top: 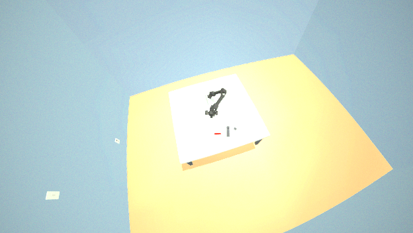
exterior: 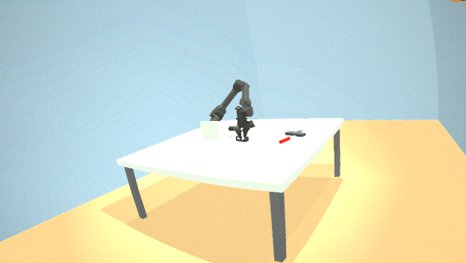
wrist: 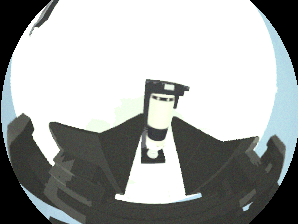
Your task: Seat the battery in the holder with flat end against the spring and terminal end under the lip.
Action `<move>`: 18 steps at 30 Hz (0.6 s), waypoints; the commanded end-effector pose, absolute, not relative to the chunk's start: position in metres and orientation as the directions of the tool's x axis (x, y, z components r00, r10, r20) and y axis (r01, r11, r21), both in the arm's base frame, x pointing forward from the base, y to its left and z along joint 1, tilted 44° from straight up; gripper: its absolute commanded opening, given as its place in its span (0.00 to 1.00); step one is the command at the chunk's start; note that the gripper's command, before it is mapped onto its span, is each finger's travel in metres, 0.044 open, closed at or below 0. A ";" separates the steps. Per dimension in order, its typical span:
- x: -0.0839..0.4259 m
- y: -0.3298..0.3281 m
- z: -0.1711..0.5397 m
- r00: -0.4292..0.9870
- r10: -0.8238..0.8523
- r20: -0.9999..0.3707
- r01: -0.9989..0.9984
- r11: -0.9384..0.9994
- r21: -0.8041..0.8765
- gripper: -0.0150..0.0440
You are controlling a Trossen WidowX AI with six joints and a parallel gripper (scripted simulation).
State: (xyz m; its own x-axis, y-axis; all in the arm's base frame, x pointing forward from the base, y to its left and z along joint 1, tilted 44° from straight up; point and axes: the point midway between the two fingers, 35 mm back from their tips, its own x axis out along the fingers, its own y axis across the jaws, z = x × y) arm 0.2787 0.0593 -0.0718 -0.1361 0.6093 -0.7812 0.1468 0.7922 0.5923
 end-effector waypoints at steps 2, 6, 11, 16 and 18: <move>0.279 0.056 -0.069 -0.136 0.609 -0.781 0.145 0.792 0.593 0.54; 0.280 0.050 -0.062 -0.136 0.609 -0.781 0.147 0.792 0.592 0.54; 0.280 0.049 -0.061 -0.136 0.609 -0.781 0.147 0.792 0.592 0.54; 0.286 0.026 -0.037 -0.136 0.609 -0.782 0.150 0.792 0.591 0.77; 0.288 0.011 -0.021 -0.136 0.607 -0.783 0.149 0.794 0.590 0.86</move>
State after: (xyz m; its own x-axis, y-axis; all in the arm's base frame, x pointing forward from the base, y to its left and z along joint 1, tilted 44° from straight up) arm 0.2804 0.0319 -0.0424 -0.1578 0.6147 -0.7728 0.1585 0.7882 0.5946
